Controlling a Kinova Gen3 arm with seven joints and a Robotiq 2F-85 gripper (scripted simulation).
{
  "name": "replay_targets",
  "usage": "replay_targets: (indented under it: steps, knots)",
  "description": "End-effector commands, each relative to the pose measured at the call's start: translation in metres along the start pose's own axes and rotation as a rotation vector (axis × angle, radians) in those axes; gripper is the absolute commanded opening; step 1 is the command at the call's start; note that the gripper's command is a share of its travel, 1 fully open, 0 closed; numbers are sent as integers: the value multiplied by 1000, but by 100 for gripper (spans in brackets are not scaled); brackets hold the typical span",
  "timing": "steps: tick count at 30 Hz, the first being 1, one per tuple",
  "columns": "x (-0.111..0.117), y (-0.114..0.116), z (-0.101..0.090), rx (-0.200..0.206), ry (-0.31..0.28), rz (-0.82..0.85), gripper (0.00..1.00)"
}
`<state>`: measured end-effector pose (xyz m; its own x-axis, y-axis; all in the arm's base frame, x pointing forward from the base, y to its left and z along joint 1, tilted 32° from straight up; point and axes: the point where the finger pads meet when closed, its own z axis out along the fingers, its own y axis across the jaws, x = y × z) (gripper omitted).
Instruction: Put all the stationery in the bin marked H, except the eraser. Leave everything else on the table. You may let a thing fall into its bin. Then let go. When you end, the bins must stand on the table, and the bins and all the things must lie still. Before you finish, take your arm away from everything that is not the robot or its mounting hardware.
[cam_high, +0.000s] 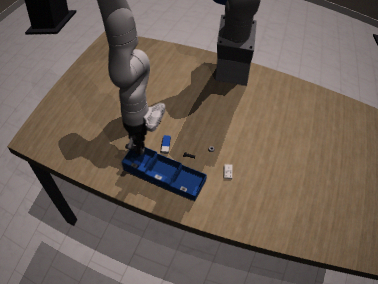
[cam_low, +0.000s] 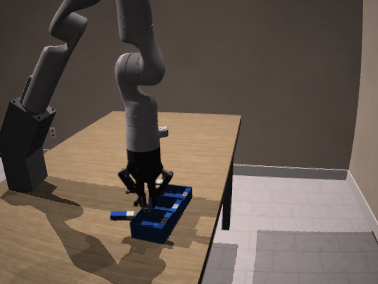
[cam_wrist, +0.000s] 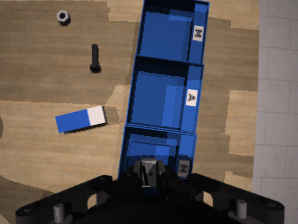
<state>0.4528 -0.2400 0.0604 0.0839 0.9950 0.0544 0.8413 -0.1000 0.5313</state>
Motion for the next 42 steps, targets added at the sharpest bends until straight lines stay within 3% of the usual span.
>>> replay_targets:
  steps: [1,17,42]
  knots:
    - [-1,1,0,-2,-3,104,10]
    - [-2,0,0,-2,-3,151,10]
    - [-1,0,41,-2,-3,151,10]
